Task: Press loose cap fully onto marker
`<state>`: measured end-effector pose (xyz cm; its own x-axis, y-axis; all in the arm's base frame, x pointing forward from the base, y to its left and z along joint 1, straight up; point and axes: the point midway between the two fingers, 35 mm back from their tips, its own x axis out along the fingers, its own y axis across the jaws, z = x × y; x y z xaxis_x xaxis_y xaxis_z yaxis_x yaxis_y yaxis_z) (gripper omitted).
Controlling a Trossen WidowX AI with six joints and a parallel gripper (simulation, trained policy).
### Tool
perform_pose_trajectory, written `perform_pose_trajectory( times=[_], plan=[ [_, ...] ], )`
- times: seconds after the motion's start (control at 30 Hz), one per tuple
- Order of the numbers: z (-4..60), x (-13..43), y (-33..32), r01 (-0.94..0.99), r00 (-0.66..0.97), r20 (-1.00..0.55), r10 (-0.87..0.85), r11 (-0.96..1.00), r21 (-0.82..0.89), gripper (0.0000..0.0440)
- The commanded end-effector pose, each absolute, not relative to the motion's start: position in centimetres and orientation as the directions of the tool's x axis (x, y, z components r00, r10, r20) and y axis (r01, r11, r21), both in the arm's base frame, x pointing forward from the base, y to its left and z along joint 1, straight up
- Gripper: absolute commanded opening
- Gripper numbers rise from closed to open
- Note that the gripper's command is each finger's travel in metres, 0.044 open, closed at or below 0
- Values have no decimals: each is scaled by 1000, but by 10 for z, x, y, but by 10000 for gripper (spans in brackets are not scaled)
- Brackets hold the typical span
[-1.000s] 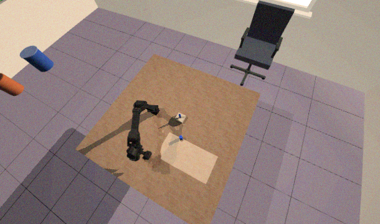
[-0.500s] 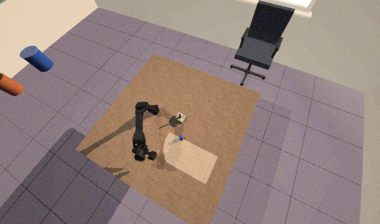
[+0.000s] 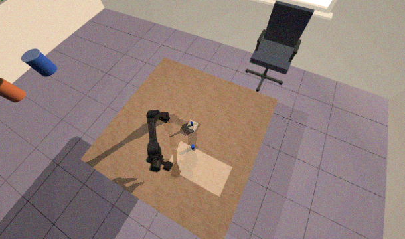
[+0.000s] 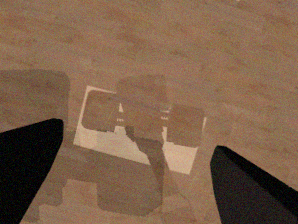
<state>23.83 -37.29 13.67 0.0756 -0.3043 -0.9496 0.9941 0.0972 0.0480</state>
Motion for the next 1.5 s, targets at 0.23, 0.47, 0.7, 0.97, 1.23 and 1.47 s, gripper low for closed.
perform_pose_trajectory(
  times=[0.23, 0.47, 0.7, 0.97, 1.23, 1.47],
  plan=[
    [138, 262, -356, 997, 62, -956, -285, 57, 48, 321],
    [137, 276, -344, 998, 54, -962, -269, 33, 47, 321],
    [137, 289, -332, 999, 48, -966, -252, 8, 47, 321],
    [136, 304, -317, 999, 42, -972, -233, -19, 48, 321],
    [135, 317, -302, 998, 38, -976, -213, -44, 49, 321],
    [134, 329, -287, 997, 35, -981, -193, -61, 48, 320]
  ],
)
